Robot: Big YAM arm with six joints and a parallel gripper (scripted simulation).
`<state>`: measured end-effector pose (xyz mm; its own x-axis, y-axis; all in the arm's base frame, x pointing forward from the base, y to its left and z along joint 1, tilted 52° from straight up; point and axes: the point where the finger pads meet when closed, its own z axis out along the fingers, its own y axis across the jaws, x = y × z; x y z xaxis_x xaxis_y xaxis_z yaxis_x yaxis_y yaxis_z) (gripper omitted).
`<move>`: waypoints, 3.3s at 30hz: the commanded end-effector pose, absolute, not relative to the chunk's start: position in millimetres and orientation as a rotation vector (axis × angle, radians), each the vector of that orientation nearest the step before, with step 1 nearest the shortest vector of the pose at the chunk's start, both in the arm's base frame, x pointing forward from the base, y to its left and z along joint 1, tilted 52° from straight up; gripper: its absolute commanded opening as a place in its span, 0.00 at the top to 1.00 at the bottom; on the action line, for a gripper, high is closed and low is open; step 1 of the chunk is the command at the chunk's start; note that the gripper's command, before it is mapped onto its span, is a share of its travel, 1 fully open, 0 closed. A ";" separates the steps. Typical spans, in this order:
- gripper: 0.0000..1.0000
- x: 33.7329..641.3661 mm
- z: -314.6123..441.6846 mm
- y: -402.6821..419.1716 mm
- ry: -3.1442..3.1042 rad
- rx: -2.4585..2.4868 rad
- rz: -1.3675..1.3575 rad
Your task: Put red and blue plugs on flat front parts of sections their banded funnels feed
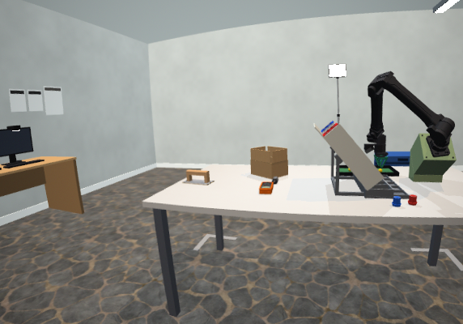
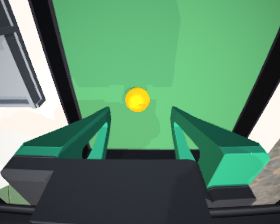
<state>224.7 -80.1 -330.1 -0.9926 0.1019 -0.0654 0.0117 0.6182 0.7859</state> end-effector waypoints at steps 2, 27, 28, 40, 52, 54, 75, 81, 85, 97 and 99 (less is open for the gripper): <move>0.44 217.7 -333.5 -73.1 2.736 0.134 1.351; 0.44 218.3 -333.6 -71.4 2.737 0.123 1.346; 0.44 218.6 -333.3 -70.2 2.739 0.117 1.347; 0.44 222.2 -330.1 -73.4 2.737 0.115 1.335; 0.44 222.1 -330.0 -73.4 2.737 0.114 1.335; 0.44 222.1 -330.0 -73.4 2.737 0.114 1.335; 0.44 221.8 -337.2 -63.6 2.740 0.107 1.343; 0.44 225.0 -344.4 -56.8 2.739 0.104 1.339; 0.44 227.4 -348.8 -53.4 2.739 0.102 1.335; 0.44 227.4 -350.8 -52.0 2.739 0.114 1.339; 0.44 227.4 -350.8 -52.0 2.739 0.114 1.339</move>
